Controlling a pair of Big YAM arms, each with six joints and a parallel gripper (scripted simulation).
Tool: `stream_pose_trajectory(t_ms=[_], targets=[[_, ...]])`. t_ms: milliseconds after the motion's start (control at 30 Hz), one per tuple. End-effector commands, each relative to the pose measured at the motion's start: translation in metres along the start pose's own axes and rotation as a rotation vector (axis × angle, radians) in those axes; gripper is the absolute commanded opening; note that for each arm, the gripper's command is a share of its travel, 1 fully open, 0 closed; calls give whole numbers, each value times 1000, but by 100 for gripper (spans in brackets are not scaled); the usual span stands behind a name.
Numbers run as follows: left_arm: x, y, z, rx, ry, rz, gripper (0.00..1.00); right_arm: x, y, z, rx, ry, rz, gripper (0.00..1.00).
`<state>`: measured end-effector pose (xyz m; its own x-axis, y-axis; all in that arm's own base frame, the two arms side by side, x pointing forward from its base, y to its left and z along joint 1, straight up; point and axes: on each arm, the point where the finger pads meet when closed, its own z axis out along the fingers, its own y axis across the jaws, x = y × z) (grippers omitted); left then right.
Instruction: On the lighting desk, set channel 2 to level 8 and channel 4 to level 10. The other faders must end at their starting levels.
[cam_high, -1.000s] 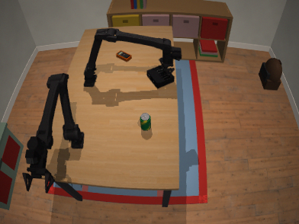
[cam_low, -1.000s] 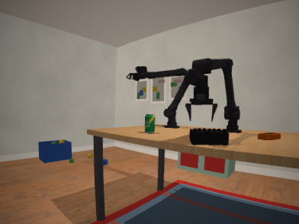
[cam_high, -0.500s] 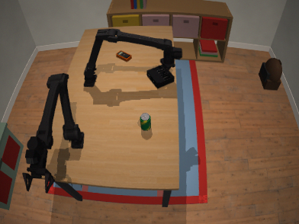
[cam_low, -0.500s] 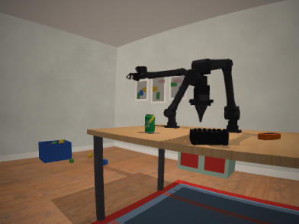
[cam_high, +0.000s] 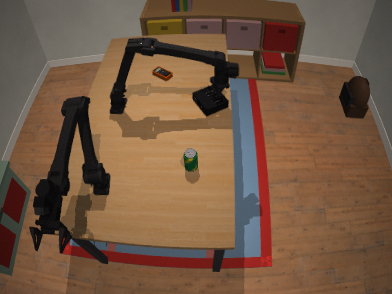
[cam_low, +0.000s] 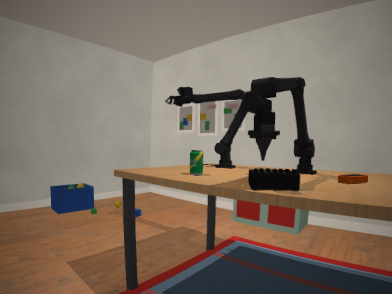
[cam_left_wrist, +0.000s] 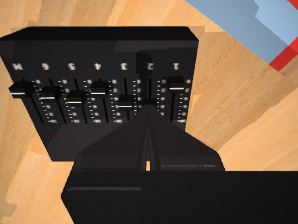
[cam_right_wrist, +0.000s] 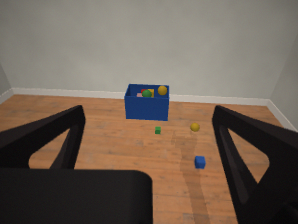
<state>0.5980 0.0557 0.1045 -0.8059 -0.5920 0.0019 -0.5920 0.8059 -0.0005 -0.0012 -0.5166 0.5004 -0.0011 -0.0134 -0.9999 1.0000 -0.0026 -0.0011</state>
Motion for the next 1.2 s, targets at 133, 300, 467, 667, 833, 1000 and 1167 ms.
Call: stream_pose_trajectory(t_ms=[133,300,467,667,833,1000,1167], targets=[[-16,-10,-25,25,-46,-15,0,9,3,7,-8,8,5,100],[-16,-10,-25,25,-46,-15,0,9,3,7,-8,8,5,100],[-17,-10,-22,26,-47,-15,0,9,3,7,-8,8,5,100],[-17,-11,-15,25,-47,-15,0,9,3,7,-8,8,5,100],[-12,-8,-7,19,-36,-14,0,9,3,7,-8,8,5,100],[-4,-3,6,4,-13,-14,0,9,3,7,-8,8,5,100],[-3,-4,14,0,-6,-13,0,9,3,7,-8,8,5,100]])
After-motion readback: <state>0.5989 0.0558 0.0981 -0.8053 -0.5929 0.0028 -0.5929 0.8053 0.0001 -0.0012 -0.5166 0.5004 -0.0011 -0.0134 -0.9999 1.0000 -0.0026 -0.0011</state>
